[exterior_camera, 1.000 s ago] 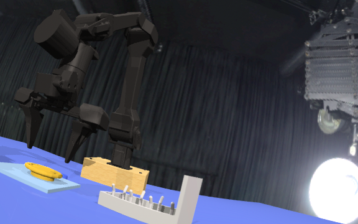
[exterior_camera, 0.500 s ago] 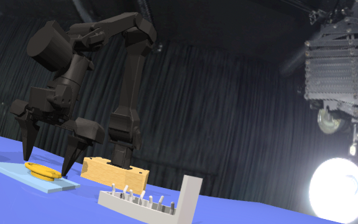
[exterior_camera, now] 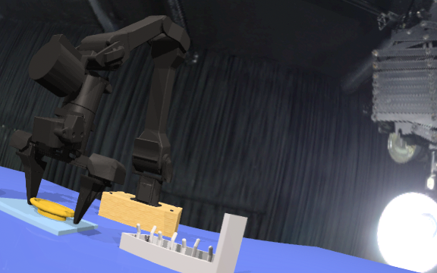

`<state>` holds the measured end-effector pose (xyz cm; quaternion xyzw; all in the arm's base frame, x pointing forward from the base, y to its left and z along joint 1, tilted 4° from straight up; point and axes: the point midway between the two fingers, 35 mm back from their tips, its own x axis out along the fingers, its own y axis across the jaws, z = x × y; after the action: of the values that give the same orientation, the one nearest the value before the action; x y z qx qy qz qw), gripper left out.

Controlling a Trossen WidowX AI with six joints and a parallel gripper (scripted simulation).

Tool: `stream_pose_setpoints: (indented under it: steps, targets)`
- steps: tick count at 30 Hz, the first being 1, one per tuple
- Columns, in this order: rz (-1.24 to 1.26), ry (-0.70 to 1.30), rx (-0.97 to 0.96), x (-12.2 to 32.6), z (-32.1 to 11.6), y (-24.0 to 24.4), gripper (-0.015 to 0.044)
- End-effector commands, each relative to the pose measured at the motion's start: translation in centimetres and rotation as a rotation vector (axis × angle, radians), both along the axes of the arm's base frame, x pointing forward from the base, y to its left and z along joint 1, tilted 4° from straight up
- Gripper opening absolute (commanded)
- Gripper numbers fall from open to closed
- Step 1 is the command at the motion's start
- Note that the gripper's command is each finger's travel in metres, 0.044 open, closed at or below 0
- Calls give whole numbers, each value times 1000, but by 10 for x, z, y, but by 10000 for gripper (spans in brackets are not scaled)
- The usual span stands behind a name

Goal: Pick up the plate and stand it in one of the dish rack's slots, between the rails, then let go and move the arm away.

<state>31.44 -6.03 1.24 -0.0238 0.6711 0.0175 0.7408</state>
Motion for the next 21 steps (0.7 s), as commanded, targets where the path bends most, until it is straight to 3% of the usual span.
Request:
stream_pose_setpoints:
  steps: [1,11,21]
  targets:
    - [5,3,-4,-1,-1,0,387]
    - [5,3,-4,-1,-1,0,320]
    - [5,2,-4,5,36,-2,57]
